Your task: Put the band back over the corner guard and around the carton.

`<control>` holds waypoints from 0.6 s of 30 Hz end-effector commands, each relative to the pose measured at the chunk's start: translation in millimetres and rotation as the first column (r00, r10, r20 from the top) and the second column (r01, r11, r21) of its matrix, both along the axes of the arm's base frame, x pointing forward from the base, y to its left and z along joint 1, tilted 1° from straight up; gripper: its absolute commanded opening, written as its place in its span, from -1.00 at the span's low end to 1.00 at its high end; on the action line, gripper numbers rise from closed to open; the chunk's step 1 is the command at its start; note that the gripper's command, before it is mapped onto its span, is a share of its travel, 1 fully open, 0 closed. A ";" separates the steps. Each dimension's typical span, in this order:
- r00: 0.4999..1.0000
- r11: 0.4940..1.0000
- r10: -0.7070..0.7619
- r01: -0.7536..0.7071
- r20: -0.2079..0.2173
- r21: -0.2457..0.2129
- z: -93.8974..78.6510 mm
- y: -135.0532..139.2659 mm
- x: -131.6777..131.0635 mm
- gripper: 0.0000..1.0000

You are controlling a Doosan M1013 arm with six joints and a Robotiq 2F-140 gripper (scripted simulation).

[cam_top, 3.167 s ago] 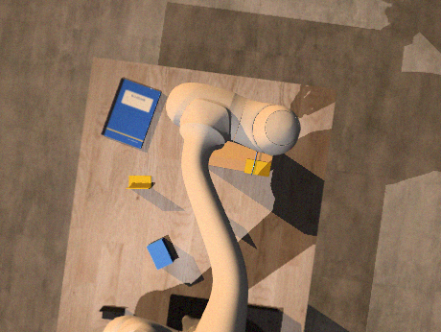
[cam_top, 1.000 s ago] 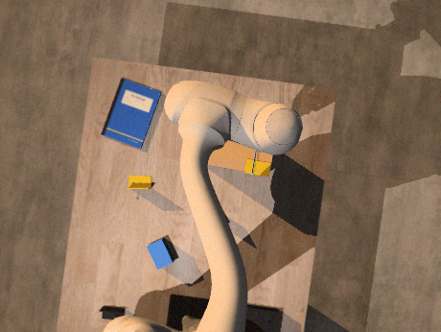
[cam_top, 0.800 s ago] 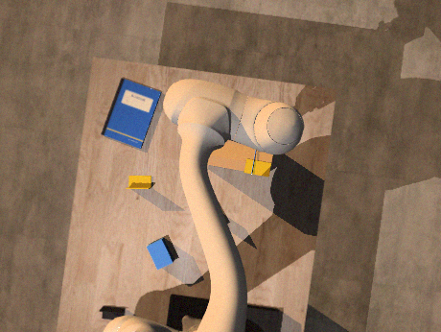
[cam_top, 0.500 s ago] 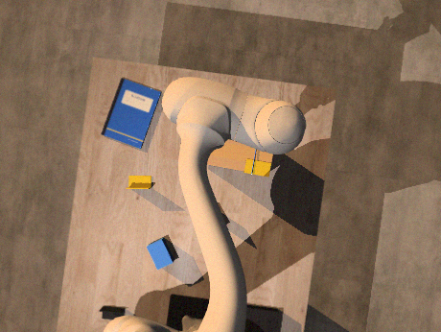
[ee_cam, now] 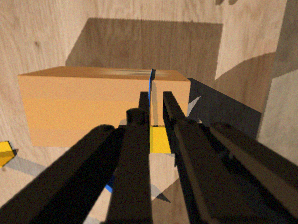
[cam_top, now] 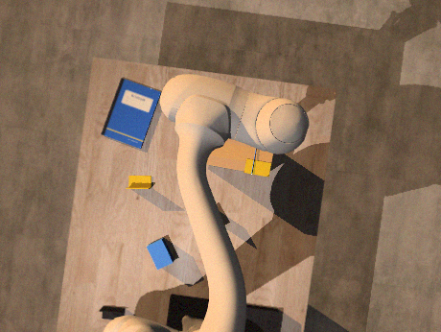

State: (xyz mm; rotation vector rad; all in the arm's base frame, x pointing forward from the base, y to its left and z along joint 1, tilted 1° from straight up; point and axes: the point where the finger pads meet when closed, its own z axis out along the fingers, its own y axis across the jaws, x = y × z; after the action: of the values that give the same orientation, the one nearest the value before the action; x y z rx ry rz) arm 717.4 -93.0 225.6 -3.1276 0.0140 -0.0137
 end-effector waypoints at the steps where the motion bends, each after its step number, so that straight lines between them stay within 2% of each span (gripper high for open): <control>1: 1.000 1.000 0.000 0.000 0.001 0.000 1.1 0.0 0.2 -0.63; 18: 1.000 1.000 0.000 0.000 0.001 0.000 3.8 0.0 0.2 -0.63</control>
State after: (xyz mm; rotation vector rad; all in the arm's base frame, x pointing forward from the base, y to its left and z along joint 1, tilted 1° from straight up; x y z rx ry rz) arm 717.3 -93.0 228.6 -3.1276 0.0140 -0.0134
